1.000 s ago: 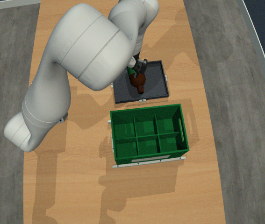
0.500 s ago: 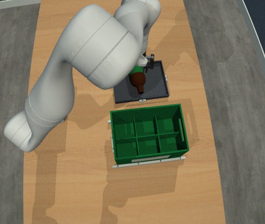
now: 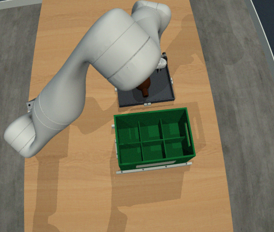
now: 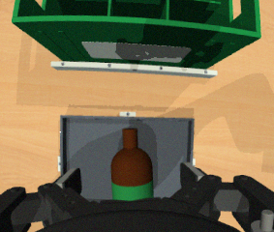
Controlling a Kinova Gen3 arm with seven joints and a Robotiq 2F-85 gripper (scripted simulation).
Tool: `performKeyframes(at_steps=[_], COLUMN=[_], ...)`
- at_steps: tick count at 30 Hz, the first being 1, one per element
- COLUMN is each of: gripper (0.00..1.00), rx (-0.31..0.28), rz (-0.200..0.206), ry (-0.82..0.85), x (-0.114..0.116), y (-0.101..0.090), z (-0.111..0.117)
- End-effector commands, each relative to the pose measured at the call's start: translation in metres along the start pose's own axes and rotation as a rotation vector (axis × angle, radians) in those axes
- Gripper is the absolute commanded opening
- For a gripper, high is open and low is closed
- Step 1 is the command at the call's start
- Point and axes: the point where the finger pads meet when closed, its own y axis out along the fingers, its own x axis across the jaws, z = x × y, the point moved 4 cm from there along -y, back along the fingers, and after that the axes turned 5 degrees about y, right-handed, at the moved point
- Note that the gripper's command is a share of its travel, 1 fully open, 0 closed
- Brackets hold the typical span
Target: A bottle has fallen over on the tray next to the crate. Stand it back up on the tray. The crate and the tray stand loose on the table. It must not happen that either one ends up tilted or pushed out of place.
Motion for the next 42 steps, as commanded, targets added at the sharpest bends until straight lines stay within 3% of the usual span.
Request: performKeyframes(at_steps=[1,6,7,42], gripper=[1.0,1.0,0.0,0.0], rx=[0.002,0.002,0.002,0.002], rz=[-0.004,-0.004,-0.004,-0.004], ry=[0.0,0.0,0.0,0.0], x=[-0.0001,-0.0001,-0.0001,-0.0001], y=[0.0023,0.0023,0.0023,0.0023], z=[0.0003,0.0003,0.0003,0.0003])
